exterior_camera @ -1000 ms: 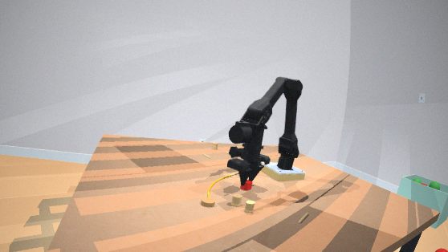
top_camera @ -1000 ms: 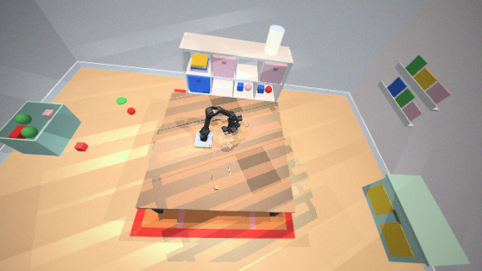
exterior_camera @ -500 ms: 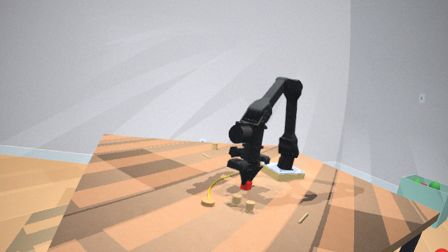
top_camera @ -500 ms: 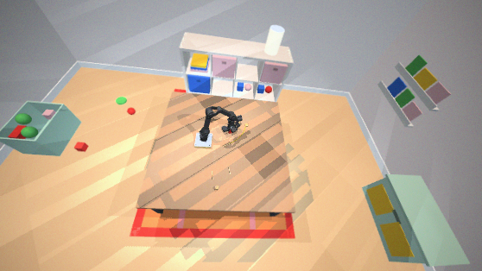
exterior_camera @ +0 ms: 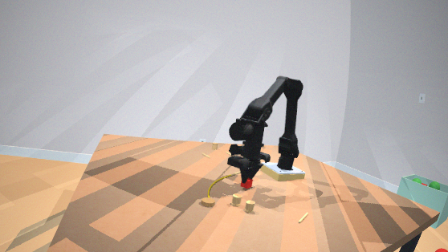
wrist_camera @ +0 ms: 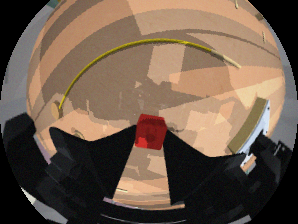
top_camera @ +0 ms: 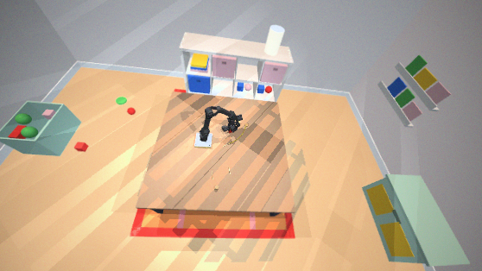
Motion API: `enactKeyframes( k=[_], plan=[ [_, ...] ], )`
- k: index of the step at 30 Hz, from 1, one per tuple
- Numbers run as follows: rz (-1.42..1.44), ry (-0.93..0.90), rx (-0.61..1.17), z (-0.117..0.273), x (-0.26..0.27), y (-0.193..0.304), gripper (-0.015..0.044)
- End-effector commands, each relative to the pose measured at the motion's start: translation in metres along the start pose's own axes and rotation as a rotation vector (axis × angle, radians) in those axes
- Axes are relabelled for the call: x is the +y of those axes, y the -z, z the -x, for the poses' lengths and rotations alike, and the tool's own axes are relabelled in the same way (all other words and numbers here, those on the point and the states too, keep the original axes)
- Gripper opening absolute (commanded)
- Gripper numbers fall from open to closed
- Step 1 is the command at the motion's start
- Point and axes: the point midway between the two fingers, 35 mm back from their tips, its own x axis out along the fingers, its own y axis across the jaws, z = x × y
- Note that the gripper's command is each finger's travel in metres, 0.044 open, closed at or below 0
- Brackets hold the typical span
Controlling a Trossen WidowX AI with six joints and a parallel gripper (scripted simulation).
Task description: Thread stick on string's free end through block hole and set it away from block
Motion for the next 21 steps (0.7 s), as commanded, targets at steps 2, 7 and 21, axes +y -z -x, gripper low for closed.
enactKeyframes(
  k=[2,7,21],
  plan=[
    [0.001,0.002,0.0,0.003,0.0,0.0,0.0],
    [0.001,0.002,0.0,0.007,0.0,0.0,0.0],
    [0.0,0.012,-0.236,0.002,-0.001,0.014,0.0]
  ],
)
